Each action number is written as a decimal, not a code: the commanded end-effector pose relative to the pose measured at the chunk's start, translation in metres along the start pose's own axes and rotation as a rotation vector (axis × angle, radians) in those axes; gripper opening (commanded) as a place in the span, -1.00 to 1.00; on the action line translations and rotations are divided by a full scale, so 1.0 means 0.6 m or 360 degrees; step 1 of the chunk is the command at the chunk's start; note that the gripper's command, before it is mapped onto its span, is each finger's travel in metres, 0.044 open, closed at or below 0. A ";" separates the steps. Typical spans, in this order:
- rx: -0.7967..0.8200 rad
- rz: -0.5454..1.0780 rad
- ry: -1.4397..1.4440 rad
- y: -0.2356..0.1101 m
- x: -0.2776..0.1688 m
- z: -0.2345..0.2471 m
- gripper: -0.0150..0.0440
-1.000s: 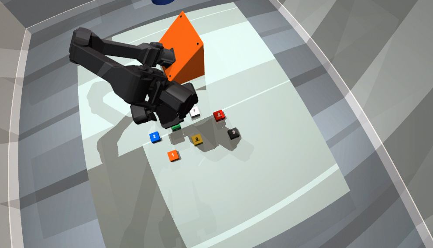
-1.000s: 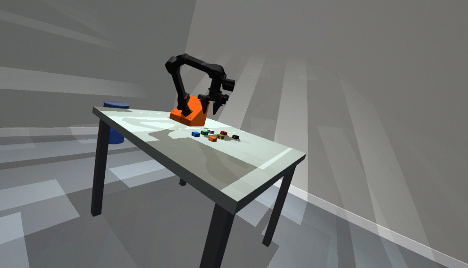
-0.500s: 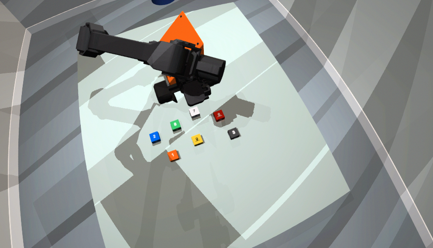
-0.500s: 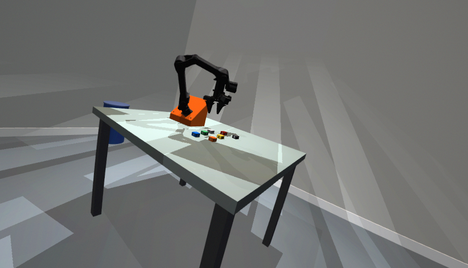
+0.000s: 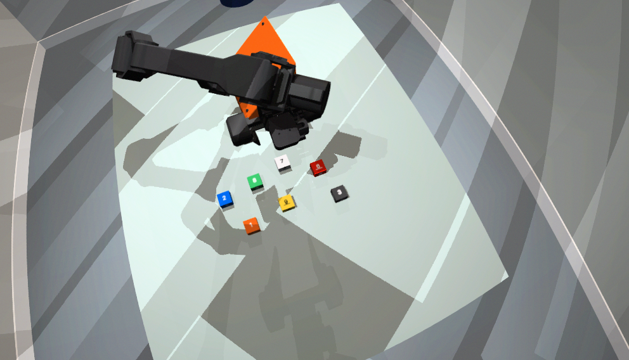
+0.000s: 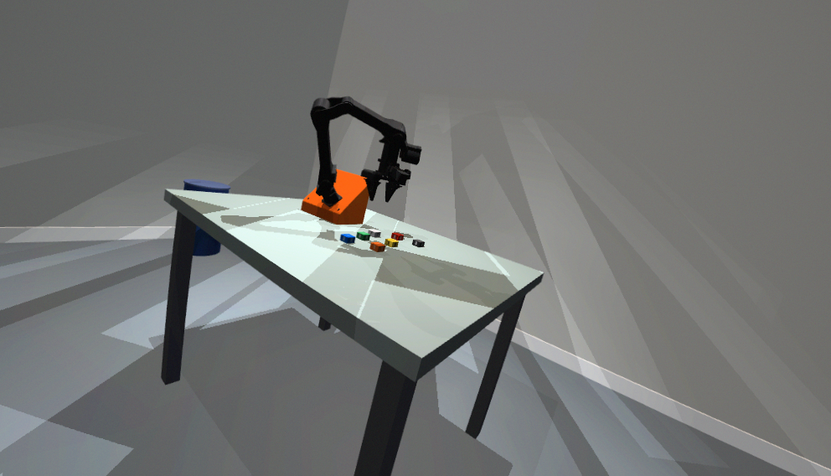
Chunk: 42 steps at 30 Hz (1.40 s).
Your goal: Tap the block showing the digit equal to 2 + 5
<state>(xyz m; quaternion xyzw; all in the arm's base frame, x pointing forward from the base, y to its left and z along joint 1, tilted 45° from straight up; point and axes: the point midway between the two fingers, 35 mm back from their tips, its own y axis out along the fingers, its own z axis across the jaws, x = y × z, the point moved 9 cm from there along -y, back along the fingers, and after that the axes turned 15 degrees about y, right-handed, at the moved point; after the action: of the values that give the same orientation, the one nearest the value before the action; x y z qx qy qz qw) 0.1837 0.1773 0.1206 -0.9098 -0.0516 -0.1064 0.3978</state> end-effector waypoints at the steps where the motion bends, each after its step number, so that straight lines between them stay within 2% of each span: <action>1: 0.0006 0.0004 0.0005 0.000 -0.001 0.001 0.86; 5: 0.0006 0.0004 0.0005 0.000 -0.001 0.001 0.86; 7: 0.0008 0.0004 0.0004 0.018 0.001 0.003 0.69; 12: 0.0004 0.0001 0.0006 0.130 -0.001 0.002 0.24; 19: 0.0003 0.0001 0.0006 0.135 -0.001 0.001 -0.38; 20: 0.0003 0.0001 0.0006 0.135 -0.001 0.001 -0.42; 32: 0.0003 0.0001 0.0006 0.135 -0.001 0.001 -0.42; 42: 0.0003 0.0000 0.0006 0.160 -0.001 0.002 -0.42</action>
<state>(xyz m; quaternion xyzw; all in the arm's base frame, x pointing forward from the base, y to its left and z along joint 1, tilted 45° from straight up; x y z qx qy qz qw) 0.1996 0.1169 0.0556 -0.9085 -0.0485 -0.1089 0.4005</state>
